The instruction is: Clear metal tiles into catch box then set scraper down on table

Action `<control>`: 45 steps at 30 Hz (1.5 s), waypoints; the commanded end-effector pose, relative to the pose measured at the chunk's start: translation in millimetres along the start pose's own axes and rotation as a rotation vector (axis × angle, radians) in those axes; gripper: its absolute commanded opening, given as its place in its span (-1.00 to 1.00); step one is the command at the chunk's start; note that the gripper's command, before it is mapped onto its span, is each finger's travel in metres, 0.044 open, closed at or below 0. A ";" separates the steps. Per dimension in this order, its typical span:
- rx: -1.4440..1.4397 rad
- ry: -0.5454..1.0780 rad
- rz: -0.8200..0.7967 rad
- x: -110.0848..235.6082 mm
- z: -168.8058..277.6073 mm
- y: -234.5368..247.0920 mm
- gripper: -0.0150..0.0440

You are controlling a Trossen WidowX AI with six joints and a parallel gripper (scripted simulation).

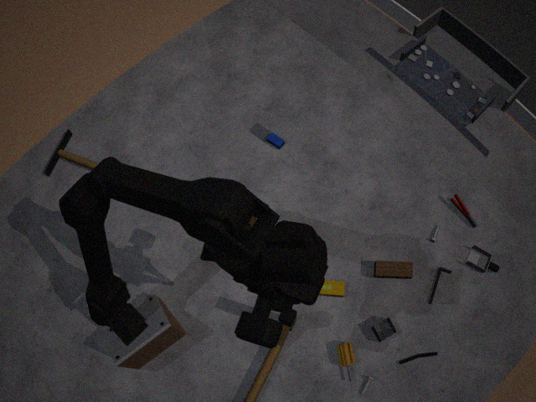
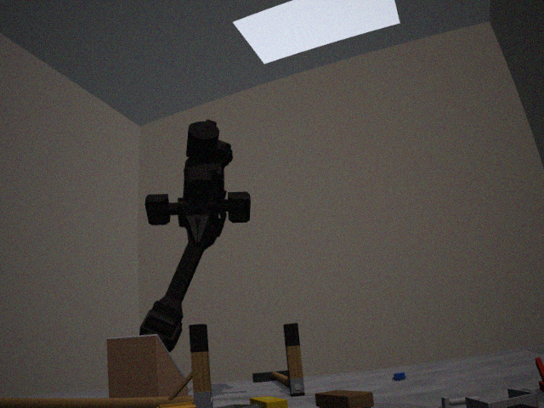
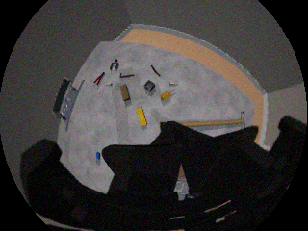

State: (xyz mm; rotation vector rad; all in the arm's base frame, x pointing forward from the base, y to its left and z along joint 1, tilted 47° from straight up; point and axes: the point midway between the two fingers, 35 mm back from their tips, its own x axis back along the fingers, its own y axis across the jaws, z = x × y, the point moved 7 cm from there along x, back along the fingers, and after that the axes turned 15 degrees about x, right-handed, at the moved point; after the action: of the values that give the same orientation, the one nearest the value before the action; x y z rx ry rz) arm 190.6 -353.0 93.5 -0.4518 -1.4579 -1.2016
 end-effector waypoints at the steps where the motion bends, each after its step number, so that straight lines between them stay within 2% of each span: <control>1: 0.083 0.049 -0.024 -9.8 3.8 6.5 -0.49; 34: 0.698 0.332 -0.270 -66.0 38.0 58.8 -0.49; 45: 0.710 0.336 -0.276 -76.9 41.1 61.7 -0.49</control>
State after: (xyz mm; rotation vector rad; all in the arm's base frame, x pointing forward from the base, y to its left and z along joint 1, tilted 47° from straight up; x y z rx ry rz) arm 240.5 -271.9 61.9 0.4176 -1.5597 -0.8278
